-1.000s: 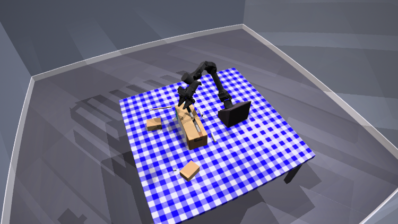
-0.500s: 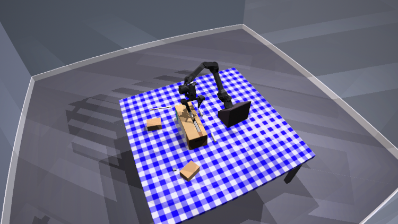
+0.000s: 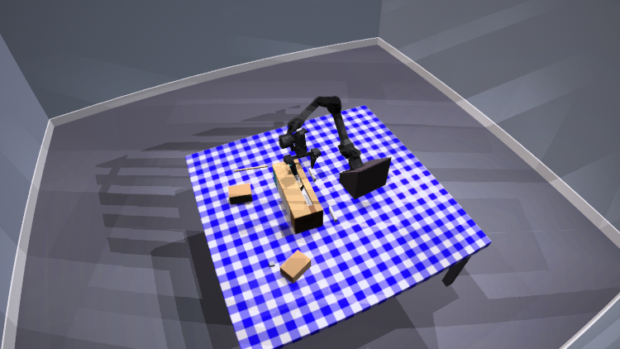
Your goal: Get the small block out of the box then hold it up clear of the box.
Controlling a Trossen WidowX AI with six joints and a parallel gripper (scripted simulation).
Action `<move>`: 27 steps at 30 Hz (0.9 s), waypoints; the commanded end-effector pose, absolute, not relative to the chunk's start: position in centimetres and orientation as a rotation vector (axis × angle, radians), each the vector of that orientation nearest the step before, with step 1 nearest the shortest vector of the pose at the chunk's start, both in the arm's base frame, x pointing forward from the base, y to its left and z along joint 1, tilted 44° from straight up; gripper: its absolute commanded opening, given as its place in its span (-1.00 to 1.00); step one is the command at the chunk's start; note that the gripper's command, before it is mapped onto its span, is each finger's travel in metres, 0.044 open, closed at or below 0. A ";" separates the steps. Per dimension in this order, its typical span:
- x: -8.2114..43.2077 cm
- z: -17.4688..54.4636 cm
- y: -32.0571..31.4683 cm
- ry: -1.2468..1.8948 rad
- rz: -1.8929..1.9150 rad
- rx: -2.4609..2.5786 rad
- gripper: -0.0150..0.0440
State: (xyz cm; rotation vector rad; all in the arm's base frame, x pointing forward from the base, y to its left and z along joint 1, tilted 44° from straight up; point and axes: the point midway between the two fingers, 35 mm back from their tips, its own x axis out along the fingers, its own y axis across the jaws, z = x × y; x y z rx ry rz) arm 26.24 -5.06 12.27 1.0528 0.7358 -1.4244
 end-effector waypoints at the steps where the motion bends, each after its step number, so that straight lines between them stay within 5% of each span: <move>1: 26.1 11.7 -5.4 0.743 -1.422 1.052 0.86; 27: 25.8 8.5 -8.3 0.742 -1.423 1.051 0.86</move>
